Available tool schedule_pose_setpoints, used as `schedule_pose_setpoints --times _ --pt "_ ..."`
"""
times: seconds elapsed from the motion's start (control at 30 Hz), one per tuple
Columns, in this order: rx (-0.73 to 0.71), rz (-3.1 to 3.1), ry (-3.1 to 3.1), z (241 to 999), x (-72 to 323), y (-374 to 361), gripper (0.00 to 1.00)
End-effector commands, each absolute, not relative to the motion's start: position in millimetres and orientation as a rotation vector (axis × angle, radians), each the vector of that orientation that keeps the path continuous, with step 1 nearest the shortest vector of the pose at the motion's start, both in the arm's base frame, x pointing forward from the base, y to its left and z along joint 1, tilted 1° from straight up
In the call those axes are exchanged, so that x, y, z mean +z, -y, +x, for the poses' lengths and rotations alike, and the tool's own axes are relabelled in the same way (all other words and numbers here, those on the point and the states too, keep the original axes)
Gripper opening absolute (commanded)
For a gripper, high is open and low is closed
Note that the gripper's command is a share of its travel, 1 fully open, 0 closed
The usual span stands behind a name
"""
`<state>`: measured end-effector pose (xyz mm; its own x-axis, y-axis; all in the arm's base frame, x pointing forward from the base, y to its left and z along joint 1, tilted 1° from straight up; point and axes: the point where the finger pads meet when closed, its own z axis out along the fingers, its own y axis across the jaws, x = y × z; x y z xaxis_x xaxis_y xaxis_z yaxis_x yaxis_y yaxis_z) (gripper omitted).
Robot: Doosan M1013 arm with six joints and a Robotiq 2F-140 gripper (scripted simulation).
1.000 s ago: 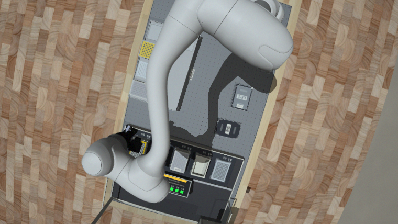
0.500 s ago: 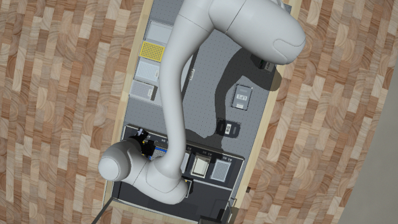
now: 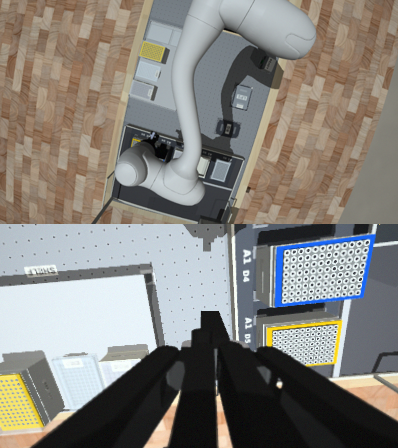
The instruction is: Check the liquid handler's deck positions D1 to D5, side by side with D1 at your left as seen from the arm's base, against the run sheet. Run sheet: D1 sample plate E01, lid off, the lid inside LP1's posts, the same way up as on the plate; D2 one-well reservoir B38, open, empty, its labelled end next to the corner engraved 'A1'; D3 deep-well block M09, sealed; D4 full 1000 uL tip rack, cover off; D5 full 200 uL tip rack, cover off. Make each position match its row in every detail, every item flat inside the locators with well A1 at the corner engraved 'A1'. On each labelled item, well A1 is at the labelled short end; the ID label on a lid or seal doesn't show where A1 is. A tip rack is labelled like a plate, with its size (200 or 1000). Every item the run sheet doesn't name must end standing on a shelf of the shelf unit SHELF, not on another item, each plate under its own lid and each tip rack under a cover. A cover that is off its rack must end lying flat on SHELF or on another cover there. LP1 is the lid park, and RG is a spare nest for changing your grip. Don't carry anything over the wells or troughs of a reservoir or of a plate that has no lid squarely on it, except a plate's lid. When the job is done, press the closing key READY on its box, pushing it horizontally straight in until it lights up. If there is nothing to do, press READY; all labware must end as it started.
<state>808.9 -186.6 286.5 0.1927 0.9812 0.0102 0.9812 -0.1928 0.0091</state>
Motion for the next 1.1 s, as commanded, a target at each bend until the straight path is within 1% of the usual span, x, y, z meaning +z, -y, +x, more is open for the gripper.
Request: schedule_pose_setpoints --times 0.0,0.27,0.5,0.67,1.07 --pt "0.030 2.429 -1.989 810 289 165 0.10" --pt "0.028 2.429 -1.989 811 289 126 0.10" --pt "0.028 2.428 -1.989 812 289 101 0.10" --pt "0.028 2.428 -1.989 814 289 100 0.10" --pt "0.027 2.425 -1.992 815 290 50 0.10"
